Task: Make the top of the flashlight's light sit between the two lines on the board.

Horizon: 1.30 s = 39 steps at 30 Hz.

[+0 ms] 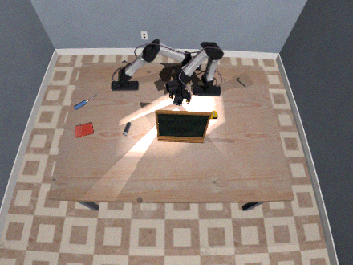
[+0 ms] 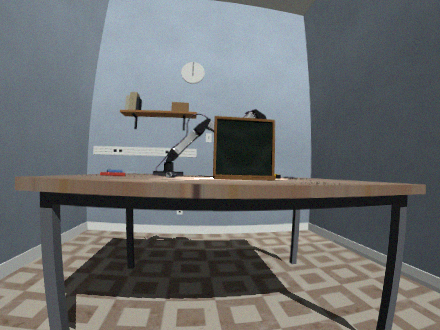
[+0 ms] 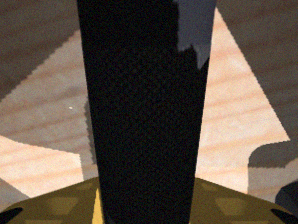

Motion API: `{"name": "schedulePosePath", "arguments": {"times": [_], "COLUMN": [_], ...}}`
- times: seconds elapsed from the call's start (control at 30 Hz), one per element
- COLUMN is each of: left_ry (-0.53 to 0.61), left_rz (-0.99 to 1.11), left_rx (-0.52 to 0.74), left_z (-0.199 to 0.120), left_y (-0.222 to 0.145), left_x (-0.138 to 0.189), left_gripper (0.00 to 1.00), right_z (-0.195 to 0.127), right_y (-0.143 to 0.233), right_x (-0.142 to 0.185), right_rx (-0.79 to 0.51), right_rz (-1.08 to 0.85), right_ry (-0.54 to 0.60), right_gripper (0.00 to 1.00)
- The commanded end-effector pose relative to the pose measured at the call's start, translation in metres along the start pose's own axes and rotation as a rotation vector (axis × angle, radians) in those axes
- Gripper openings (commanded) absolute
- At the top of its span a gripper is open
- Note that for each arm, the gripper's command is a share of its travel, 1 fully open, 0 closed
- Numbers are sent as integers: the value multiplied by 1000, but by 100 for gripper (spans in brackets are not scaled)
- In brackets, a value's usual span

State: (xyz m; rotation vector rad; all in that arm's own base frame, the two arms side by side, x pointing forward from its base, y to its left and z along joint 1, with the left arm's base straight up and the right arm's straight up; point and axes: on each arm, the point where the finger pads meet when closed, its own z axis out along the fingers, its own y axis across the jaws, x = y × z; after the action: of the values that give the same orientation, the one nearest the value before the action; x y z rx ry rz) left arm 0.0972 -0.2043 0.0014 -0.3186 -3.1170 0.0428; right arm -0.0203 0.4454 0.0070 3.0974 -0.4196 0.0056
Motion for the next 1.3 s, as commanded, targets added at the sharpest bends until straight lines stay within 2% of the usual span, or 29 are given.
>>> {"name": "schedulePosePath", "arguments": {"times": [0.0, 0.03, 0.57, 0.7, 0.77, 1.03, 1.07, 1.13, 1.17, 1.27], "left_ry": [-1, -23, -16, 0, -17, 25, 24, 24, -65, -58], "left_rz": [-2, -1, 3, 6, 2, 3, 2, 1, 3, 8], "left_rx": [-10, 18, 10, -6, 12, -40, -39, -39, 62, 67], "left_z": [0, -13, -48, -47, -59, -44, -45, -45, -65, -63], "left_y": [-2, -5, -1, 1, 0, 10, 10, 10, -12, -13], "left_x": [-2, -5, -4, -1, -4, 5, 4, 4, -15, -15], "left_gripper": [100, 100, 100, 100, 100, 100, 100, 100, 100, 100], "right_z": [-9, -9, -9, -9, -9, -9, -9, -8, -3, -5], "right_y": [-5, -5, -5, -5, -5, -5, -5, -5, 0, -1], "right_x": [-5, -5, -5, -5, -5, -5, -5, -5, -3, -3], "right_rx": [18, 18, 18, 18, 18, 18, 18, 15, -3, 9], "right_rz": [20, 20, 20, 20, 20, 20, 20, 19, 19, 19], "right_ry": [-15, -15, -15, -15, -15, -15, -15, -14, -8, -8], "right_gripper": [30, 30, 30, 30, 30, 30, 100, 100, 100, 100]}}
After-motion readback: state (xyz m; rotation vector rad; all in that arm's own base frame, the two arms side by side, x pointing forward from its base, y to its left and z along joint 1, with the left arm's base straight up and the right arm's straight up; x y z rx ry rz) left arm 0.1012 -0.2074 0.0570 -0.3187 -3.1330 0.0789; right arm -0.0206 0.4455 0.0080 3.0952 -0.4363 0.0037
